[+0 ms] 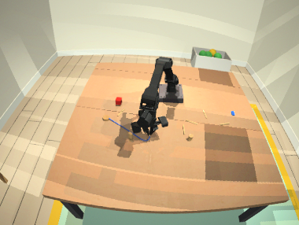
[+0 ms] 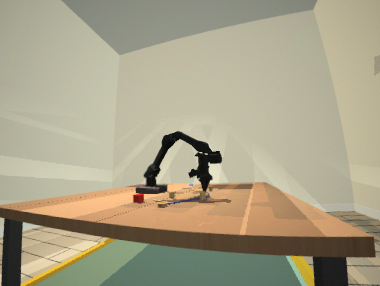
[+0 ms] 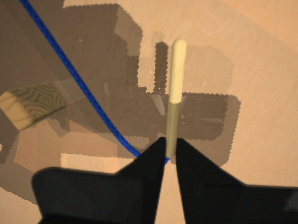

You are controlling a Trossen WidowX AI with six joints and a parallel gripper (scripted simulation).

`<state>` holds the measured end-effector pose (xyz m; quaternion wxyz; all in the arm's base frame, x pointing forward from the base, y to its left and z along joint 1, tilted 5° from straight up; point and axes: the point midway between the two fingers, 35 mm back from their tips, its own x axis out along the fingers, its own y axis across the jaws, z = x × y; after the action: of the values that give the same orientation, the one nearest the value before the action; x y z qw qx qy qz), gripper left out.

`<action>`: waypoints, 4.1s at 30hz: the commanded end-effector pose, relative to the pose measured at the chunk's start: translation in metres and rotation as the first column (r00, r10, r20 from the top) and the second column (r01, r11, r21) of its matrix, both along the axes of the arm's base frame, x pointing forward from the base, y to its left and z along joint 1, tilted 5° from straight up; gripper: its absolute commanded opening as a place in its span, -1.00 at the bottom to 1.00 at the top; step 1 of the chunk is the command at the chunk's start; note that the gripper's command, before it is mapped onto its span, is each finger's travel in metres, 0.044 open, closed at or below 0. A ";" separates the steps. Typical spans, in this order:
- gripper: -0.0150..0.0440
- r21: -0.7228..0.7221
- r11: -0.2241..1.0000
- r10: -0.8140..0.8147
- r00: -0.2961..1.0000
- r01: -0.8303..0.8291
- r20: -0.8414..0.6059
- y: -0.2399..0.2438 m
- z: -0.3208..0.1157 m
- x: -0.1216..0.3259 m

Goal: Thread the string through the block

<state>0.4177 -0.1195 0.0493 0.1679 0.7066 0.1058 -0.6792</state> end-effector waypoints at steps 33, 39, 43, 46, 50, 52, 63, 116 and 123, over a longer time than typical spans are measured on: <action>-0.49 -0.006 1.000 -0.004 1.000 0.004 0.013 0.007 -0.008 -0.012; -0.49 -0.006 1.000 -0.004 1.000 0.004 0.012 0.005 -0.008 -0.016; -0.49 -0.007 1.000 -0.004 1.000 0.004 0.012 0.002 -0.008 -0.020; -0.49 -0.007 1.000 -0.004 1.000 0.004 0.012 0.001 -0.008 -0.024; -0.49 -0.007 1.000 -0.004 1.000 0.004 0.011 -0.002 -0.008 -0.028; -0.49 -0.007 1.000 -0.004 1.000 0.004 0.011 -0.003 -0.008 -0.031; -0.49 -0.007 1.000 -0.004 1.000 0.004 0.010 -0.009 -0.008 -0.044; -0.49 -0.008 1.000 -0.003 1.000 0.003 0.009 -0.027 -0.009 -0.094; -0.49 -0.009 1.000 -0.003 1.000 0.003 0.008 -0.030 -0.010 -0.102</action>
<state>0.3193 -0.1480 0.0366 0.1685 0.7050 0.1013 -0.6814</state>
